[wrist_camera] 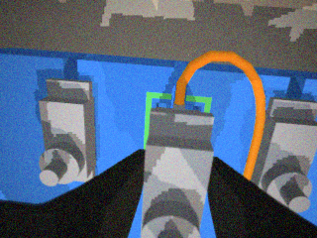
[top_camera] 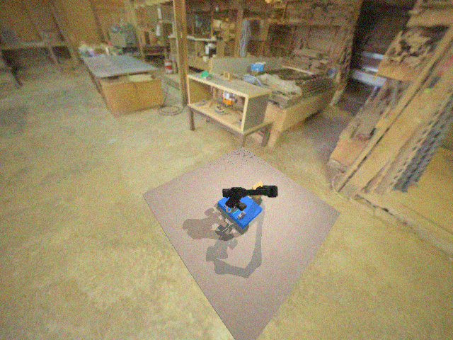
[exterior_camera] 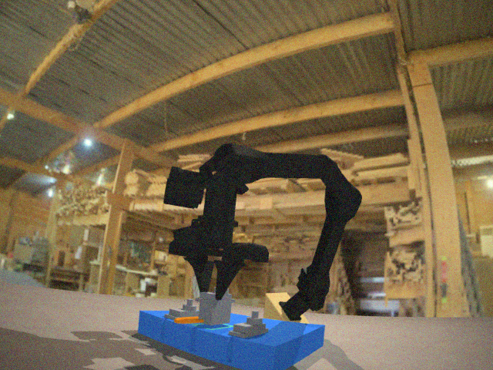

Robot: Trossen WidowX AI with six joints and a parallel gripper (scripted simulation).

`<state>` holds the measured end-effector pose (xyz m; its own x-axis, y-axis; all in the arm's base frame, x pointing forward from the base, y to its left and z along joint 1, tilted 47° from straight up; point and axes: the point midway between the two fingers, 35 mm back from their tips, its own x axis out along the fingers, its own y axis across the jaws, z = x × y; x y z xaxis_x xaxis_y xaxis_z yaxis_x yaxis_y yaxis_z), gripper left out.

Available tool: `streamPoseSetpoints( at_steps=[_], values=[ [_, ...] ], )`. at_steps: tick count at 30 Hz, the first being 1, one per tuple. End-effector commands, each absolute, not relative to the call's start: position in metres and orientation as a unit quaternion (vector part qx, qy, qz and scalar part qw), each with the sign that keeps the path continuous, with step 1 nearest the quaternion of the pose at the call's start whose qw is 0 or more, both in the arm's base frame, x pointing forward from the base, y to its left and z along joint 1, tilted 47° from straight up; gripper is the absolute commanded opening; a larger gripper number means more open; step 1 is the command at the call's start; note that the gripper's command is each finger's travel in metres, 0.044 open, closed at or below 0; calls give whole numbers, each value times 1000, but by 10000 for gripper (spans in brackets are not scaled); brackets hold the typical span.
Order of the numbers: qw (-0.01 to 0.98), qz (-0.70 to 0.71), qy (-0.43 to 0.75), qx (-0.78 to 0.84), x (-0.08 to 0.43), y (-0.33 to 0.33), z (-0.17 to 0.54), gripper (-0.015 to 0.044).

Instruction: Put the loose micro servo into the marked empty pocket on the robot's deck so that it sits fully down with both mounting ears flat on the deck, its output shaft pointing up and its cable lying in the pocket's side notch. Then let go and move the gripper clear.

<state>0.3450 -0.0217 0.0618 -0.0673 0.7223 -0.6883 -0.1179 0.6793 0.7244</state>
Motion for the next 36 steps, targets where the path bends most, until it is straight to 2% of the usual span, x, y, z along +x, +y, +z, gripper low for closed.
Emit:
streamPoseSetpoints(
  at_steps=[1, 36],
  values=[
    [643, 326, 652, 233, 345, -19, 60, 0],
    [643, 327, 652, 233, 343, 6, 37, 0]
  ],
)
